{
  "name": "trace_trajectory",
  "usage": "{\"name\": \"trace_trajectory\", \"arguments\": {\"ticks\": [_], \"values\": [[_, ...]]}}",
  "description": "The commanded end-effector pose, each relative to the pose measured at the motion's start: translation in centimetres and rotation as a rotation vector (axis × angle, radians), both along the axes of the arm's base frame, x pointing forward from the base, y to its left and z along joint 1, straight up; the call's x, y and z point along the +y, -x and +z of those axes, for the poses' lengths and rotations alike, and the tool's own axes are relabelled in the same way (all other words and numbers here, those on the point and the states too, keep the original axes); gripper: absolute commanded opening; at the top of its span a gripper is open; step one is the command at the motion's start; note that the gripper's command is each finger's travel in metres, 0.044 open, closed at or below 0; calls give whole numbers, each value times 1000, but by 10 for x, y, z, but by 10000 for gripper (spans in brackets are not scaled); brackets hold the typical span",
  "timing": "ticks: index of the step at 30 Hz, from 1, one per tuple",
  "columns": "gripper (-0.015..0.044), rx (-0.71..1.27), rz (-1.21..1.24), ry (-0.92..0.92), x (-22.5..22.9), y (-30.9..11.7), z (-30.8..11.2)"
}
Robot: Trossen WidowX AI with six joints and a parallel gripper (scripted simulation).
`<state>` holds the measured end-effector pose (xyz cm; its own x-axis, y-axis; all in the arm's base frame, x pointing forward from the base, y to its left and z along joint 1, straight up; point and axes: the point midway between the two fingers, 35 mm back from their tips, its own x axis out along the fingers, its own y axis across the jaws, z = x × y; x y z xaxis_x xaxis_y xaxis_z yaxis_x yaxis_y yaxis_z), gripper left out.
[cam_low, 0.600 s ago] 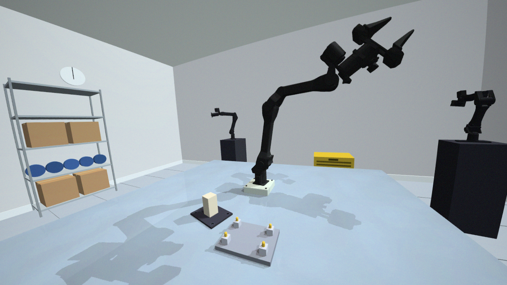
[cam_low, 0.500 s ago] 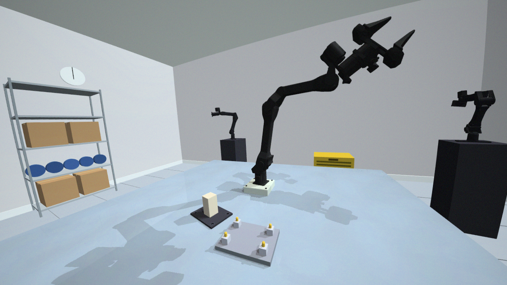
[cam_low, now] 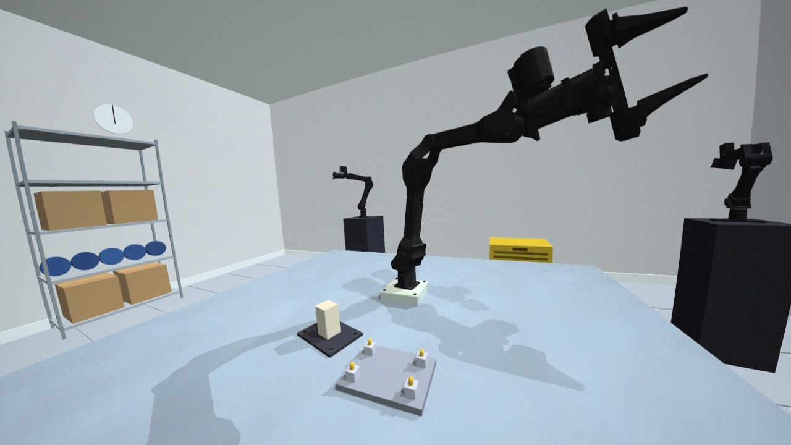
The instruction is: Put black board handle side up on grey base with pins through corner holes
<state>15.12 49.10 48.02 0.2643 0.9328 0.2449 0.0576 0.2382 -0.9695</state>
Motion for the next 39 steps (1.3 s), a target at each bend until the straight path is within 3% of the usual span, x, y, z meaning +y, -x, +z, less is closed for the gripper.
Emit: {"name": "trace_trajectory", "arguments": {"ticks": [1, 11, 20, 30, 39], "values": [[440, 179, -107, 89, -25, -63, -32], [440, 639, -423, 199, -118, -184, -114], [440, 1103, -769, 193, -240, -245, -194], [440, 1621, -1214, 32, -395, -248, -268], [440, 2106, -1654, -287, -521, -184, -314]]}}
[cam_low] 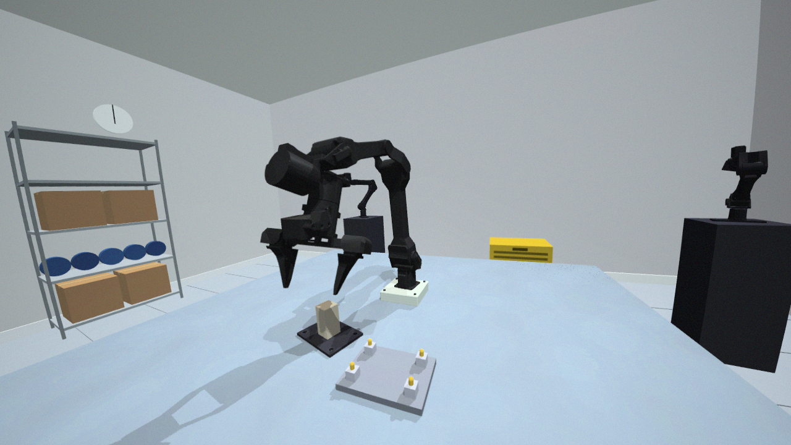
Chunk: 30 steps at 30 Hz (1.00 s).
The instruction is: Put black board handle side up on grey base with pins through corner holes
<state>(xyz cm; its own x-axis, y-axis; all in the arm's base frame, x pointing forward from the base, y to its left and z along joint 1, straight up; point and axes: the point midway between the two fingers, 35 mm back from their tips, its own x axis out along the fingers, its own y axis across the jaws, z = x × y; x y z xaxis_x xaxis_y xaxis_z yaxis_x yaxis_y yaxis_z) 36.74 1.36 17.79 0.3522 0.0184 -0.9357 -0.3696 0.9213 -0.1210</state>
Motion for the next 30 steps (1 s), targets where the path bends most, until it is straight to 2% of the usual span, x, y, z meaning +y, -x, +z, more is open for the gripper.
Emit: {"name": "trace_trajectory", "arguments": {"ticks": [1, 3, 6, 16, 20, 30], "values": [[440, 184, -302, -40, -55, 43, -15], [440, 269, -439, -61, -75, 65, -21], [440, 330, -537, -77, -81, 85, -24], [440, 330, -537, -77, -79, 85, -26], [440, 330, -537, -77, -80, 84, -57], [440, 330, -537, -77, -79, 84, -74]]}}
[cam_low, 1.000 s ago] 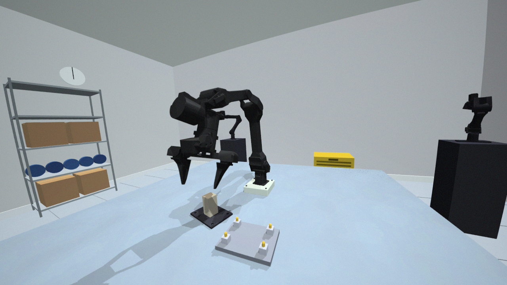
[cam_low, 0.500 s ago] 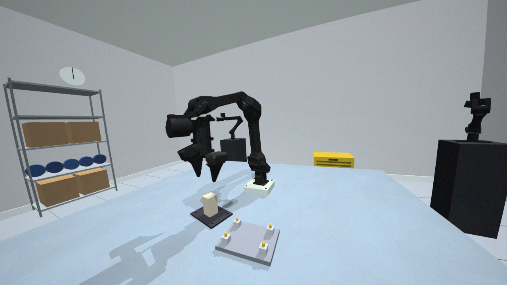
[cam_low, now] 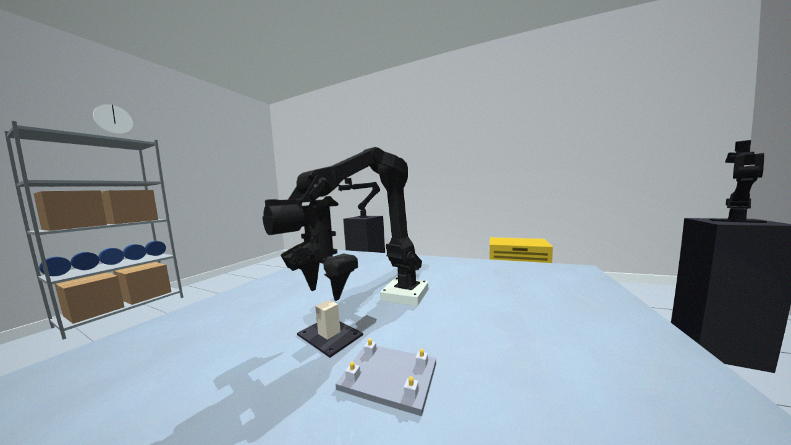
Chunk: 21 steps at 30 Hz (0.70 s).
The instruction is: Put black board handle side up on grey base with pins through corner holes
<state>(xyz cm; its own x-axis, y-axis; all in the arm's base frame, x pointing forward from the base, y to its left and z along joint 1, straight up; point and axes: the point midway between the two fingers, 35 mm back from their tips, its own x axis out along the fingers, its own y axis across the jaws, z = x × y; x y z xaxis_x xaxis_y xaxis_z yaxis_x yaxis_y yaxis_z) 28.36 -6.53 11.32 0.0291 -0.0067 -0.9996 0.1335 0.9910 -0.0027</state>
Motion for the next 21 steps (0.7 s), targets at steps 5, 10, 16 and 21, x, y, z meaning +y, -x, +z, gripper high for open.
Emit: {"name": "trace_trajectory", "arguments": {"ticks": [5, 10, 16, 21], "values": [[440, 5, -6, 3, 0, 0, -14], [440, 5, -6, 3, 0, -1, -22], [440, 5, -6, 2, 0, -1, -31], [440, 5, -6, 2, -1, -2, -39]]}}
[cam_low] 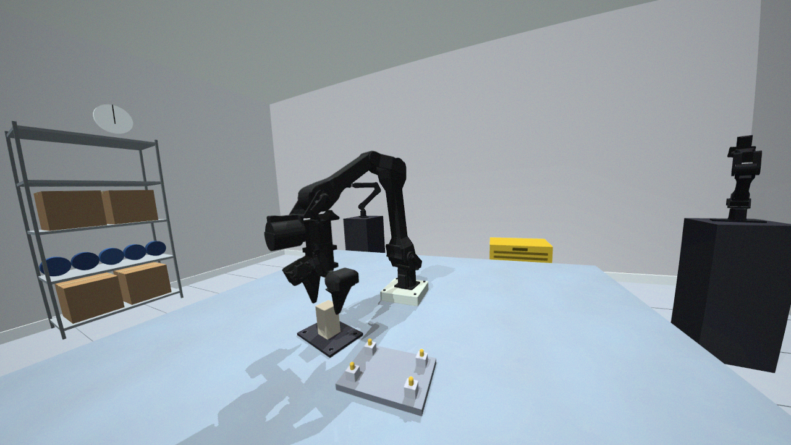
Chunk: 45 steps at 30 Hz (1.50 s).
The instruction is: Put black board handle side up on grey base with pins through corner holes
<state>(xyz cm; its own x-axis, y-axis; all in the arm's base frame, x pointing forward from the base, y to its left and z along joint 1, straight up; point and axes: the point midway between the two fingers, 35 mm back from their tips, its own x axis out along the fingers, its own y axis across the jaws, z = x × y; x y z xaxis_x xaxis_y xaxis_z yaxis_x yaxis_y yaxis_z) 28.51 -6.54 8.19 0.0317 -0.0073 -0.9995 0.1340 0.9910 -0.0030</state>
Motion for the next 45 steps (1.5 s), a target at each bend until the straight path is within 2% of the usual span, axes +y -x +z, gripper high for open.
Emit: {"name": "trace_trajectory", "arguments": {"ticks": [1, 24, 35, 42, 45], "values": [[440, 7, -6, 2, 0, 0, -10], [440, 8, -6, 2, 0, 2, -44], [151, 8, -6, 2, 0, 2, -44], [105, 8, -6, 2, 0, 2, -44], [26, 8, -6, 2, 0, 1, -42]]}}
